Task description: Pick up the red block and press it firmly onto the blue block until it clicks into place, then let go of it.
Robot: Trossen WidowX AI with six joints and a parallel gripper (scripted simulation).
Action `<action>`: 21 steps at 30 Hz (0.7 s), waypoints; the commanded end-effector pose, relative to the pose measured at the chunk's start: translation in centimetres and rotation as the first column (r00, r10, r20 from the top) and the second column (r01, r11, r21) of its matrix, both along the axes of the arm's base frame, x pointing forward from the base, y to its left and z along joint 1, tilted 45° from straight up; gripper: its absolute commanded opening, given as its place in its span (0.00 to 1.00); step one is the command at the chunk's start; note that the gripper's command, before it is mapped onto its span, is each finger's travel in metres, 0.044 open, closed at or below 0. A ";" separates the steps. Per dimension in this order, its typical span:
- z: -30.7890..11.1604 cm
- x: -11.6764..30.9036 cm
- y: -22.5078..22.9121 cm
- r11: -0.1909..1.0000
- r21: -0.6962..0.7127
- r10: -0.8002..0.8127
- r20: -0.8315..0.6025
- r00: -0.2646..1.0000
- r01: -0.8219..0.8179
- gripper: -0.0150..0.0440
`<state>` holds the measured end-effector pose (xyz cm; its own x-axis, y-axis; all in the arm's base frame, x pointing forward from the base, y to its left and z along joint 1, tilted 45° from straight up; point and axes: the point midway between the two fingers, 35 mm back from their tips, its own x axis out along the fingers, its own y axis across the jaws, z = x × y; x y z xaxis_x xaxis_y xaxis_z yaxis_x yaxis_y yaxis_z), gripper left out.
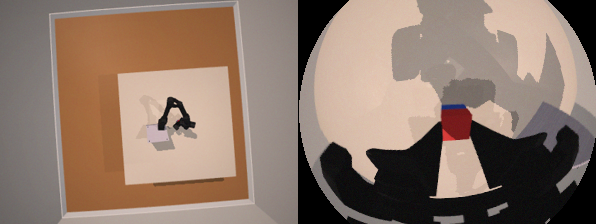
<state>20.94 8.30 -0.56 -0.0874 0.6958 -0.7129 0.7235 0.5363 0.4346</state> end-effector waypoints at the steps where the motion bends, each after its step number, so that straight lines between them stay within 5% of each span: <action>1: 0.0 0.0 0.0 1.000 0.000 0.002 0.002 1.000 -0.002 0.61; 9: 0.2 0.1 -0.2 1.000 -0.001 0.002 0.002 1.000 -0.002 0.63; 16: 6.9 0.9 -7.0 1.000 0.000 -0.001 -0.001 1.000 0.001 0.63; 21: 6.9 1.2 -7.3 1.000 0.001 0.000 -0.001 1.000 0.000 0.63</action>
<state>22.19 1.64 5.66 -0.0777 0.6975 -0.7123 0.7301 0.5264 0.4358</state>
